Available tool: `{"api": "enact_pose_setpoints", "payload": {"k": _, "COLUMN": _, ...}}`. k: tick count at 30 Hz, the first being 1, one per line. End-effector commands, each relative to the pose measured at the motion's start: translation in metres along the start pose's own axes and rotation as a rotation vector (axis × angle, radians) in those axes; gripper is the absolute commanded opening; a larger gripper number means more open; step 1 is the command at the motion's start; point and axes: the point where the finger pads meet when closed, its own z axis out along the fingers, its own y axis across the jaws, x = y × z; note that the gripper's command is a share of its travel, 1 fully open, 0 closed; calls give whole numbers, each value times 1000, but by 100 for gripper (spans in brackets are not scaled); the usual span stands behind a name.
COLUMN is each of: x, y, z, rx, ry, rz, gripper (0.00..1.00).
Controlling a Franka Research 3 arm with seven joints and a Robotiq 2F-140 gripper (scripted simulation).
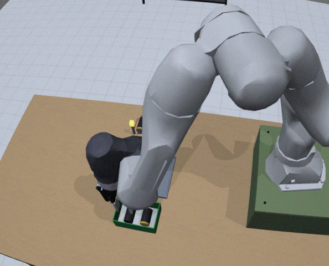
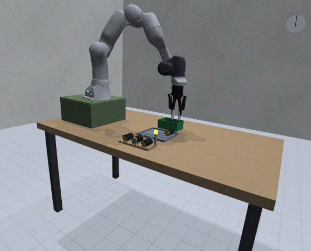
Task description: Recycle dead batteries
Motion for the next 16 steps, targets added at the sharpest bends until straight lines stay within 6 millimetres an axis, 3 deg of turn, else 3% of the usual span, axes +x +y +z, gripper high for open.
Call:
{"api": "enact_pose_setpoints", "payload": {"k": 1, "x": 2, "y": 7, "z": -4, "rx": -21, "ry": 7, "rz": 7, "gripper": 29}}
{"api": "enact_pose_setpoints", "payload": {"k": 8, "x": 2, "y": 7, "z": -26, "rx": -21, "ry": 7, "rz": 7, "gripper": 29}}
{"api": "enact_pose_setpoints", "payload": {"k": 16, "x": 2, "y": 7, "z": -28, "rx": -21, "ry": 7, "rz": 7, "gripper": 29}}
